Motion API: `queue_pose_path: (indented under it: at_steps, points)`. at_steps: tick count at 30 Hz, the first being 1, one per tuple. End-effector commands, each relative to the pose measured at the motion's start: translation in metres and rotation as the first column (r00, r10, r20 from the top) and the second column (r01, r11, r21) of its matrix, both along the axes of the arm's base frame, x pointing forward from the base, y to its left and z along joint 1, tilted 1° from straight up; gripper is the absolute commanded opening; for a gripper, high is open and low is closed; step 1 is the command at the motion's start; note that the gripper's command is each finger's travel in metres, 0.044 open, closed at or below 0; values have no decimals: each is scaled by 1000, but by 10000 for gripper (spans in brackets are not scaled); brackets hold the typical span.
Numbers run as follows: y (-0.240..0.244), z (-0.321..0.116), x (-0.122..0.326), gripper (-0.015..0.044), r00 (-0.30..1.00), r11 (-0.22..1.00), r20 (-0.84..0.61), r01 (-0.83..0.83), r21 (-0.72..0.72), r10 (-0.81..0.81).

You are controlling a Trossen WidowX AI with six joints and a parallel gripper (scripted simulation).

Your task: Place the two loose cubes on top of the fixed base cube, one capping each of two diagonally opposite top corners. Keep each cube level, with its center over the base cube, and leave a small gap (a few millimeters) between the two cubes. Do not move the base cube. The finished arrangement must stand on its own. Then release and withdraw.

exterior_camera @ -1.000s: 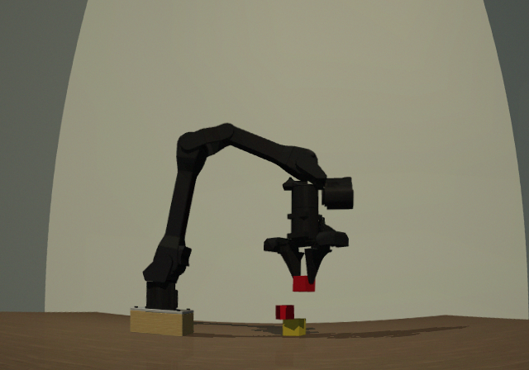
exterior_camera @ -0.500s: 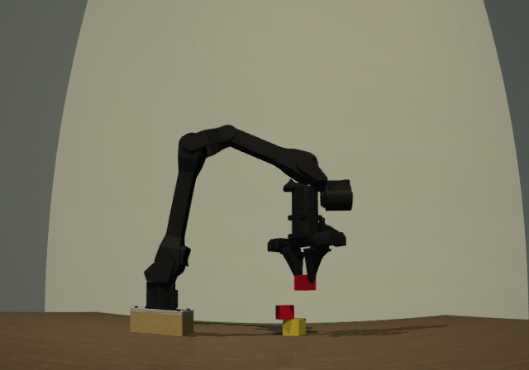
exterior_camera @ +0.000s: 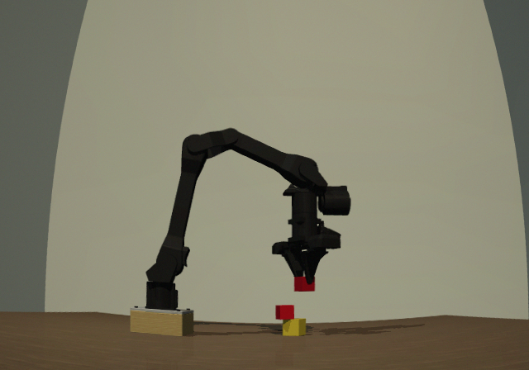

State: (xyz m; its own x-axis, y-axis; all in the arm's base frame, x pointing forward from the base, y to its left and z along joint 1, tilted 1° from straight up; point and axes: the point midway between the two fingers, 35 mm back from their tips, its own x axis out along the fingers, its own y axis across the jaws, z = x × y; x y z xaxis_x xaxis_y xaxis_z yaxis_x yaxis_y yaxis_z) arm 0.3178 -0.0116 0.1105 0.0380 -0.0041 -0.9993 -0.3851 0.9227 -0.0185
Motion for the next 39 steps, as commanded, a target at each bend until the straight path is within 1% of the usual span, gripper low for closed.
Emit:
queue_pose_path:
  at_steps: [1, 16, 19, 29, 39]
  points:
    - [9, -1, 2, 105, 999, 999, -2, 39, 4, -39]
    - [40, -2, 4, 105, 976, 976, -6, 217, 3, -217]
    - [40, -4, 4, 105, 975, 975, -5, 221, 4, -221]
    - [39, -32, 3, 105, 968, 968, -3, 250, 17, -250]
    - [39, -35, 3, 105, 969, 968, -3, 249, 16, -249]
